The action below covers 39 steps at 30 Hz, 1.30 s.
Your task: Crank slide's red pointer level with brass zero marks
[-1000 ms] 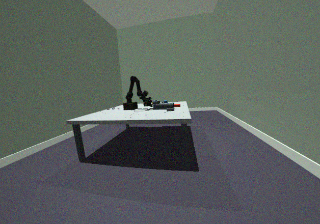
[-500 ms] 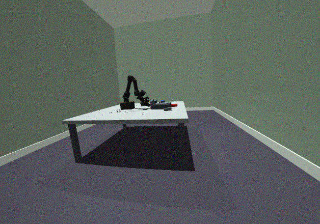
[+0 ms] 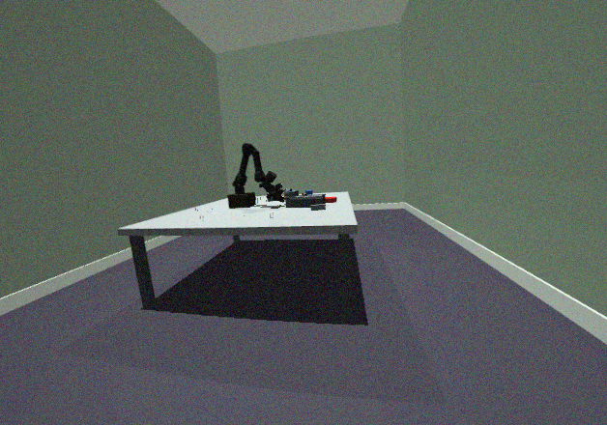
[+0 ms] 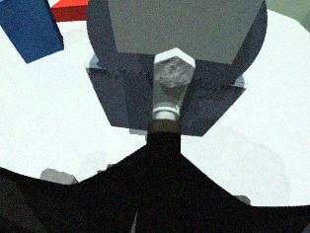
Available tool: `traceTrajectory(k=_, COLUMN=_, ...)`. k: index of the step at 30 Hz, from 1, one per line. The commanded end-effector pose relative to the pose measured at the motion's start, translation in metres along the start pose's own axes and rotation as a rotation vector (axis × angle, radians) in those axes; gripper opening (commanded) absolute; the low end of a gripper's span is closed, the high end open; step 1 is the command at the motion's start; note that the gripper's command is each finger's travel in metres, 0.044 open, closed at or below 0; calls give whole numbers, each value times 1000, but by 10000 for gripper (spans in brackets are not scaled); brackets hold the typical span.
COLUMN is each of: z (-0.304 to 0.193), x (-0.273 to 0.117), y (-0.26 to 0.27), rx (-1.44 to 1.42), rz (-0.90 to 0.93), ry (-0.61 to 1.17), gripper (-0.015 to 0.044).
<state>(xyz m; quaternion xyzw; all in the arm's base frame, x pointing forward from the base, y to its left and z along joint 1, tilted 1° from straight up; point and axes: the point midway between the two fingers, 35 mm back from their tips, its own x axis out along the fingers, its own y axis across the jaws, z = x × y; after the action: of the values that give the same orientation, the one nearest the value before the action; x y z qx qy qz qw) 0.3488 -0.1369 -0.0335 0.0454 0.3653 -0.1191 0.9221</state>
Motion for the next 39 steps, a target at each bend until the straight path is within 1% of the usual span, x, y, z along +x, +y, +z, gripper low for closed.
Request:
traceTrajectory(k=1, z=0, x=0, y=9, rx=-8, rz=26, ry=1, gripper=0)
traceTrajectory(k=39, z=3, x=-3, y=17, rx=-8, rz=27, ry=1, gripper=0)
